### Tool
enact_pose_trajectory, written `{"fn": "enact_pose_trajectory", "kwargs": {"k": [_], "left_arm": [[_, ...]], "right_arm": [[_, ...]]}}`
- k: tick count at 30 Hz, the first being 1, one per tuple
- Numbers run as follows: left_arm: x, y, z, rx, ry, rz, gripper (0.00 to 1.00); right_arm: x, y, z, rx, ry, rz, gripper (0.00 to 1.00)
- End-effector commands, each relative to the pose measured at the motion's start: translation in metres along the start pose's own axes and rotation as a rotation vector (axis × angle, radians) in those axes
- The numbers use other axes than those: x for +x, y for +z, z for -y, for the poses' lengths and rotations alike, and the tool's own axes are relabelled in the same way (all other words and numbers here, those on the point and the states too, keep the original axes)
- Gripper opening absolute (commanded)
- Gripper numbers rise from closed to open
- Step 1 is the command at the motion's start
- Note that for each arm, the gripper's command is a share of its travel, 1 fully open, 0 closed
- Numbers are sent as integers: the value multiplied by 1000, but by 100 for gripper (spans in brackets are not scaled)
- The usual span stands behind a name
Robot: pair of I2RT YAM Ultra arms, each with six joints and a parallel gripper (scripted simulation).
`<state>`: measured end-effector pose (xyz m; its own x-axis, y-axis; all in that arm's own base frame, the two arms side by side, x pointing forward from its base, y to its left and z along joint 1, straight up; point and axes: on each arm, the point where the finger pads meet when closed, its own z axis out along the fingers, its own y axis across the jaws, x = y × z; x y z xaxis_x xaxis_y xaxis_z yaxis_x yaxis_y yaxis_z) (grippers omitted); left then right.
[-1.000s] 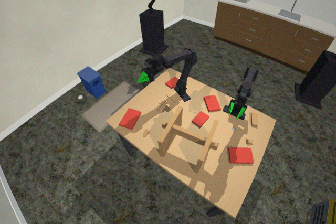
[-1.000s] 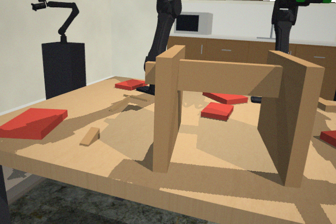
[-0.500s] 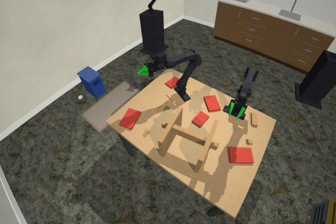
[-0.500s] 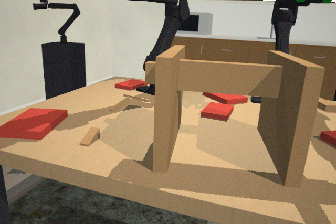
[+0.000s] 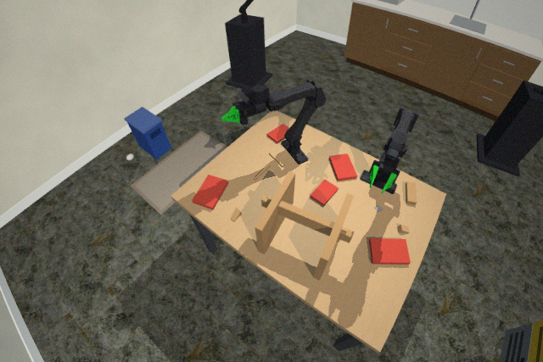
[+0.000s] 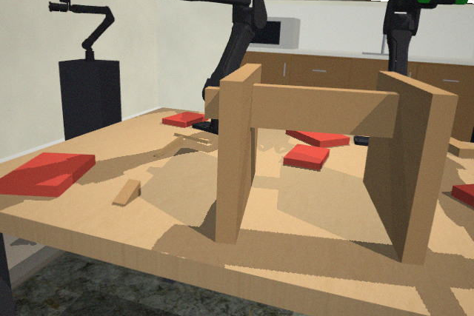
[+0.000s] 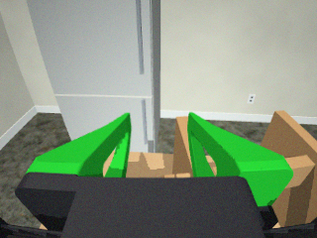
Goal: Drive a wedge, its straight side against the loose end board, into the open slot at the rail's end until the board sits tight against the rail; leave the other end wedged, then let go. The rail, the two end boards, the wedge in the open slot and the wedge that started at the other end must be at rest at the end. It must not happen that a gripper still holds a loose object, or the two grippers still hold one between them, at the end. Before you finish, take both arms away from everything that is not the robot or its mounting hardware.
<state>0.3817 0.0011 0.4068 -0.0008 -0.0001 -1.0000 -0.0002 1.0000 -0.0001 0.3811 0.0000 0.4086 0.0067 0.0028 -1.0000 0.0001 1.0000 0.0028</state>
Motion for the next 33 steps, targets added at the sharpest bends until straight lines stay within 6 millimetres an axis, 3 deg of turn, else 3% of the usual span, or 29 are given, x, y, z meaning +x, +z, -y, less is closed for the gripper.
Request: {"fn": "enact_pose_trajectory", "kwargs": {"k": [1,33], "left_arm": [[-19,-7,3,5,6,37,44],[-22,-9,1,2,5,43,44]], "right_arm": [[-27,-5,-3,-3,-9,55,0],[-33,-4,-3,-4,-10,73,0]]}}
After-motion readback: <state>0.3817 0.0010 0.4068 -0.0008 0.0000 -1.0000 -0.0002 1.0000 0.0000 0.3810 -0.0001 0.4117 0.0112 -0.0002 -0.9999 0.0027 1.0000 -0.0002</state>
